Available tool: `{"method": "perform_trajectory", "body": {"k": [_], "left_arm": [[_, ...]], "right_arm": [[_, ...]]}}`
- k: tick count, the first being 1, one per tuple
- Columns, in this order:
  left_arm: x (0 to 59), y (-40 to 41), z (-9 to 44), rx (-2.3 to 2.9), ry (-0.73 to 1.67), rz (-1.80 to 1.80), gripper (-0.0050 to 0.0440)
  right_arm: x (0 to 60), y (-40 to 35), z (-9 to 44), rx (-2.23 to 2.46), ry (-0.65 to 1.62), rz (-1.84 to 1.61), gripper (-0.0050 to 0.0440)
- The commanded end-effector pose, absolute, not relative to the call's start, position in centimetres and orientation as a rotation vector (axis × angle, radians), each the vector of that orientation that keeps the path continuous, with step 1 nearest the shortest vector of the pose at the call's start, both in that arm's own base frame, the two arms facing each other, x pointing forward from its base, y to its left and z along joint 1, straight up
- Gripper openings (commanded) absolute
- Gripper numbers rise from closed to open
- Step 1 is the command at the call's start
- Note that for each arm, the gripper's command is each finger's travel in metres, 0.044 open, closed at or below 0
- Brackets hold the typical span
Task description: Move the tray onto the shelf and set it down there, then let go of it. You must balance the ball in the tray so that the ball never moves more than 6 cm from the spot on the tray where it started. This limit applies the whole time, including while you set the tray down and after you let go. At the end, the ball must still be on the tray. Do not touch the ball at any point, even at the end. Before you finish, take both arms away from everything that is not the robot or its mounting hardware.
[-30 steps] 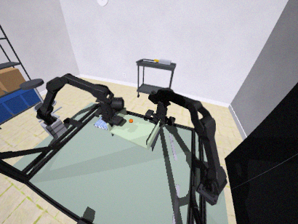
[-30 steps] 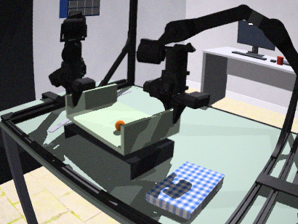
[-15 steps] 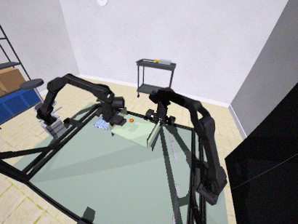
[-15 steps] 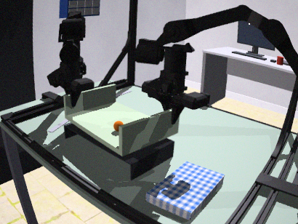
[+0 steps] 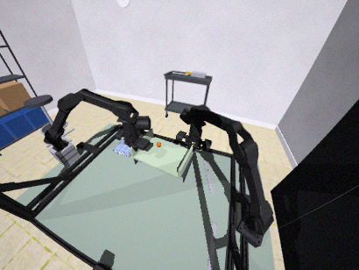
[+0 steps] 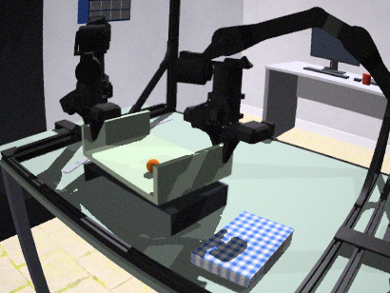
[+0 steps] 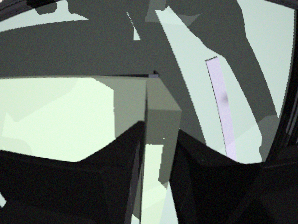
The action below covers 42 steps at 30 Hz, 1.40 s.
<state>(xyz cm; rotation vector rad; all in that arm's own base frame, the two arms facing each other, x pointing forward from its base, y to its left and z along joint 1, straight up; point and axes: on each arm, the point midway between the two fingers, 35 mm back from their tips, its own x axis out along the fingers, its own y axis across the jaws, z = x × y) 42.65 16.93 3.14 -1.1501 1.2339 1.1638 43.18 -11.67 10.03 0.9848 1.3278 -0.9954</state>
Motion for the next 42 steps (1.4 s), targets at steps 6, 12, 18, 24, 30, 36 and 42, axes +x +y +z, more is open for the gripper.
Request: {"method": "perform_trajectory", "body": {"k": [6, 12, 18, 24, 30, 36, 42], "left_arm": [[42.69, 17.36, 3.47, -1.158, 1.241, 1.161, 0.0020], [42.69, 17.45, 3.45, -1.157, 1.239, 1.162, 0.0020], [42.68, 17.40, 3.36, -1.151, 1.232, 1.165, 0.0020], [42.69, 17.43, 3.41, -1.155, 1.237, 1.163, 0.0020], [42.69, 17.41, 2.93, -1.152, 1.234, 1.164, 0.0020], [42.68, 17.39, 2.85, -1.150, 1.231, 1.166, 0.0020], [42.68, 17.44, 2.79, -1.155, 1.237, 1.162, 0.0020]], "right_arm": [[43.32, -12.09, 10.21, 0.990, 1.333, -0.989, 0.0020], [43.35, -12.17, 10.23, 0.989, 1.331, -0.990, 0.0020], [43.34, -12.12, 10.29, 0.983, 1.325, -0.994, 0.0020], [43.34, -12.16, 10.23, 0.987, 1.328, -0.991, 0.0020], [43.34, -12.13, 9.82, 0.984, 1.325, -0.993, 0.0020], [43.33, -12.11, 9.80, 0.982, 1.323, -0.994, 0.0020], [43.35, -12.16, 9.63, 0.987, 1.329, -0.992, 0.0020]]}}
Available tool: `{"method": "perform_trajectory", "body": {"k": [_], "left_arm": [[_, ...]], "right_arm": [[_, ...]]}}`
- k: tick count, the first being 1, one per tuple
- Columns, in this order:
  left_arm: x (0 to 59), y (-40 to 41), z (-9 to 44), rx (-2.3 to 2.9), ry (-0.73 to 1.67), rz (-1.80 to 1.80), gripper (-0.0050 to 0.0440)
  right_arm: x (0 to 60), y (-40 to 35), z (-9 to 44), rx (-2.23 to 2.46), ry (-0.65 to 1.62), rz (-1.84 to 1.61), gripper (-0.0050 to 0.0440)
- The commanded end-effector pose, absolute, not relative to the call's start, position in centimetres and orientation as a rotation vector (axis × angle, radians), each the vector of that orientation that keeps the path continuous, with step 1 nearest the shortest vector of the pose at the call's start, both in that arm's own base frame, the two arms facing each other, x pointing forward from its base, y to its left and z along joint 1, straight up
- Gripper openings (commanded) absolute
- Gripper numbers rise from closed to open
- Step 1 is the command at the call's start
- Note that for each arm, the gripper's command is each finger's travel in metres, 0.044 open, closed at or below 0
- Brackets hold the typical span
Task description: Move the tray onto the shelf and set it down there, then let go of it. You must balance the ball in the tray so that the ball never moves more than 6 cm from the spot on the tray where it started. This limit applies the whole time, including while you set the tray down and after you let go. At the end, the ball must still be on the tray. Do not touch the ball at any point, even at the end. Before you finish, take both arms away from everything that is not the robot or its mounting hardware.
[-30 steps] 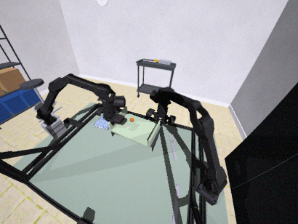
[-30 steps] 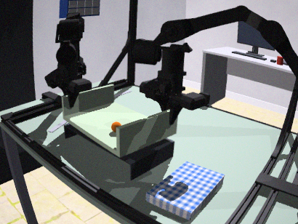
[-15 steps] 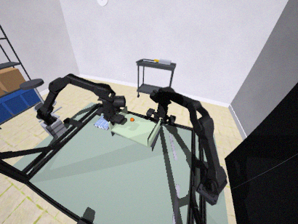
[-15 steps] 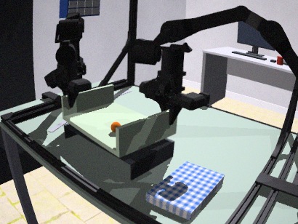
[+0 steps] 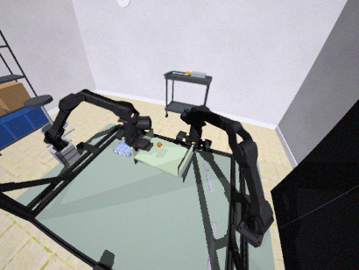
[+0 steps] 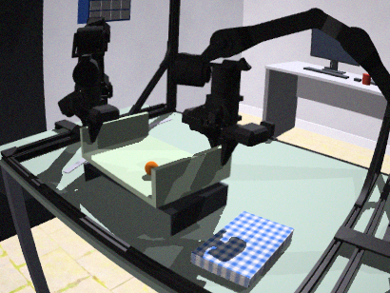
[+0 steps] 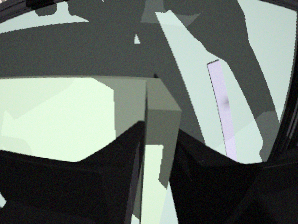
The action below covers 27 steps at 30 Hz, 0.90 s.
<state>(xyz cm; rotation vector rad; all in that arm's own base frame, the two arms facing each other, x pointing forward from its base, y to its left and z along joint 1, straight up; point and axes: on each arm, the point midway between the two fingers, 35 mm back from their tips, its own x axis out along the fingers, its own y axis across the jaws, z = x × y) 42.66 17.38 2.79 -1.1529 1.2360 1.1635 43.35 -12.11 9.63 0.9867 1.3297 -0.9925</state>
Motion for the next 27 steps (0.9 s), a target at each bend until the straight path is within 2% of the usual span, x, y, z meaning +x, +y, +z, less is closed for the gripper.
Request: {"method": "perform_trajectory", "body": {"k": [1, 27], "left_arm": [[42.68, 17.44, 2.64, -1.155, 1.237, 1.162, 0.0020], [42.68, 17.40, 1.84, -1.152, 1.231, 1.164, 0.0020]], "right_arm": [[43.35, -12.16, 9.49, 0.987, 1.330, -0.992, 0.0020], [43.34, -12.12, 8.81, 0.982, 1.325, -0.995, 0.0020]]}}
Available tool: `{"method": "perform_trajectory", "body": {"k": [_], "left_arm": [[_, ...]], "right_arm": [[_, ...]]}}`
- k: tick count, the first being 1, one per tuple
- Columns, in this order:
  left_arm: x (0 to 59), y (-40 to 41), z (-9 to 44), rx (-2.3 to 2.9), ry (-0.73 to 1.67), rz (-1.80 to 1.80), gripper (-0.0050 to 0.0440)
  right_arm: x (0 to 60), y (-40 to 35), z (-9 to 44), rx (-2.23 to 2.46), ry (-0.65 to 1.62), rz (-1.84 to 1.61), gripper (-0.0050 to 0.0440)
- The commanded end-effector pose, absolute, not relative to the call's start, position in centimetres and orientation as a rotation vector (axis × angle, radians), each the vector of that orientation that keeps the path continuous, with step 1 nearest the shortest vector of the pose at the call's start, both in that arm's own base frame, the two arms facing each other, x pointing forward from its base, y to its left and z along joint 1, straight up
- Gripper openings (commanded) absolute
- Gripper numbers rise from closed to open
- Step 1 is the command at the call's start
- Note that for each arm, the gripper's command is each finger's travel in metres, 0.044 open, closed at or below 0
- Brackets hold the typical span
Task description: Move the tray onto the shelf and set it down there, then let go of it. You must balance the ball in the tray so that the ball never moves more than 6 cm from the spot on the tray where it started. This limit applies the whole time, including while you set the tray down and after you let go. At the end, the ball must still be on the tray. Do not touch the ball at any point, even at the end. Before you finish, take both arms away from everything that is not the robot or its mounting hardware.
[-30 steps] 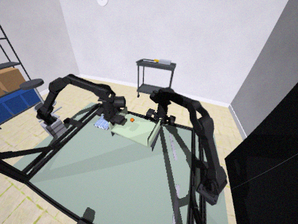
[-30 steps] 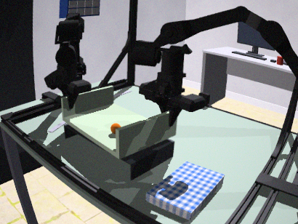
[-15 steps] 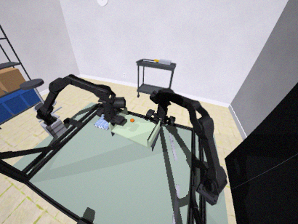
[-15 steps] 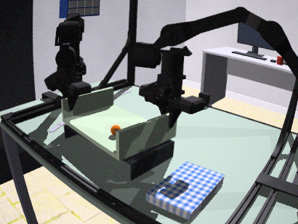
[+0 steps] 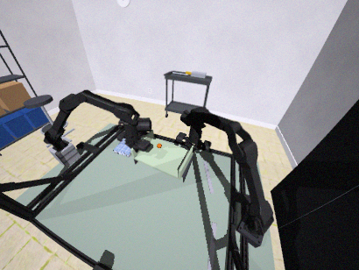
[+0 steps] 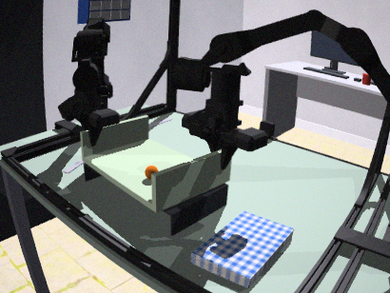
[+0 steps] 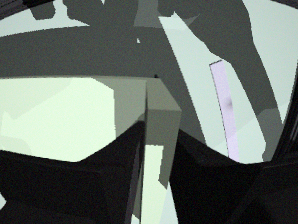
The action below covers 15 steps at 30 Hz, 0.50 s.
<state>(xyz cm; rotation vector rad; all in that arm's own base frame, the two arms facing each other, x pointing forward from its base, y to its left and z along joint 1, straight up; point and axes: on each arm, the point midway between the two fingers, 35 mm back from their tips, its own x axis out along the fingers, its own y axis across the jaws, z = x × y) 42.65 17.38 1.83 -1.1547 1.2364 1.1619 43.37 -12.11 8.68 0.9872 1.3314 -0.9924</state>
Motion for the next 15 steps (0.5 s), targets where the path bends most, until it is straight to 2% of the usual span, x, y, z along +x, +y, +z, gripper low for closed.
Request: {"method": "perform_trajectory", "body": {"k": [1, 15], "left_arm": [[42.68, 17.40, 1.84, -1.152, 1.231, 1.164, 0.0020], [42.68, 17.40, 1.34, -1.152, 1.232, 1.163, 0.0020]], "right_arm": [[43.34, -12.12, 8.81, 0.982, 1.325, -0.995, 0.0020], [43.35, -12.12, 8.31, 0.983, 1.326, -0.995, 0.0020]]}}
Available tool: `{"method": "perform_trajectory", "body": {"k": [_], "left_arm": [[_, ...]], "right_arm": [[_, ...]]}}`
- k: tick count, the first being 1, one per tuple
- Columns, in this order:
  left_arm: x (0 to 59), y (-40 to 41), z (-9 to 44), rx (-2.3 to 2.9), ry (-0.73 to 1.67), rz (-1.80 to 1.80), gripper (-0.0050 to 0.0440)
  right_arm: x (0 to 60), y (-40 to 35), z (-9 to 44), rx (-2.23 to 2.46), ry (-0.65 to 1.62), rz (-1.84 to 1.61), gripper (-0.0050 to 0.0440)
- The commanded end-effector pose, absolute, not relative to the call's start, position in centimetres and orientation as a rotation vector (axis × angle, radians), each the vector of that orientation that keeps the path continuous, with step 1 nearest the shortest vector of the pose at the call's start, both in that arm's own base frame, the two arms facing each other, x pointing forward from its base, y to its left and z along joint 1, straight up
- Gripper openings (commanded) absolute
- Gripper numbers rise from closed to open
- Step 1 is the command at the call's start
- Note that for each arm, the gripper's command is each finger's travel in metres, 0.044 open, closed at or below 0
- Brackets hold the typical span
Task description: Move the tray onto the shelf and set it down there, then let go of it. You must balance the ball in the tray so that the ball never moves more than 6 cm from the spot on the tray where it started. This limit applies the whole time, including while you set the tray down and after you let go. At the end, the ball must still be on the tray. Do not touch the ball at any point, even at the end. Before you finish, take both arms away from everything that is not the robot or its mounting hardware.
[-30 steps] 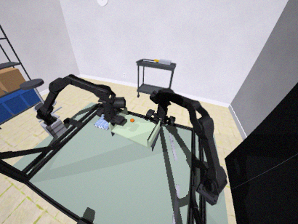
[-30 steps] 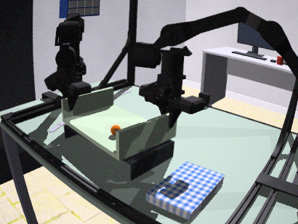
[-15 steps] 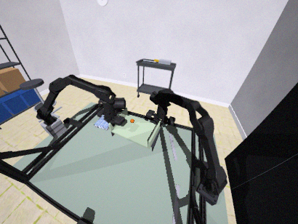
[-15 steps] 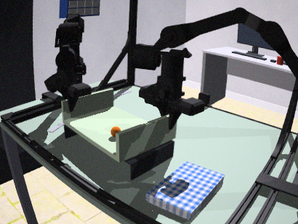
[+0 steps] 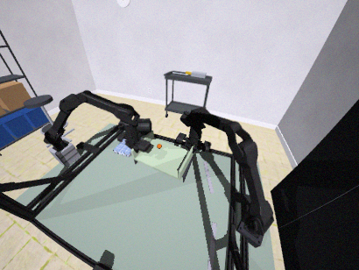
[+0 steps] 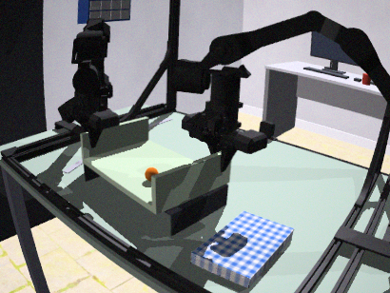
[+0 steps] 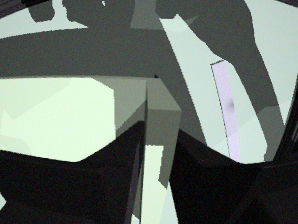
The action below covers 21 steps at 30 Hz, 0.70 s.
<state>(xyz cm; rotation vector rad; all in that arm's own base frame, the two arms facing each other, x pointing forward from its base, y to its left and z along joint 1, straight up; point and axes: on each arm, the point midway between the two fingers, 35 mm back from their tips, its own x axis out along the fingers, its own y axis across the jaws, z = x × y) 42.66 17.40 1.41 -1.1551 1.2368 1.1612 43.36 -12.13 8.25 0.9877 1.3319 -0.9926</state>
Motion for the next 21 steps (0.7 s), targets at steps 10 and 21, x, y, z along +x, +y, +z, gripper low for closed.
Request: {"method": "perform_trajectory", "body": {"k": [10, 21], "left_arm": [[42.68, 17.45, 1.41, -1.158, 1.238, 1.160, 0.0020], [42.68, 17.43, 1.20, -1.155, 1.236, 1.162, 0.0020]], "right_arm": [[43.36, -12.17, 8.23, 0.988, 1.332, -0.991, 0.0020], [43.35, -12.15, 8.08, 0.986, 1.329, -0.992, 0.0020]]}}
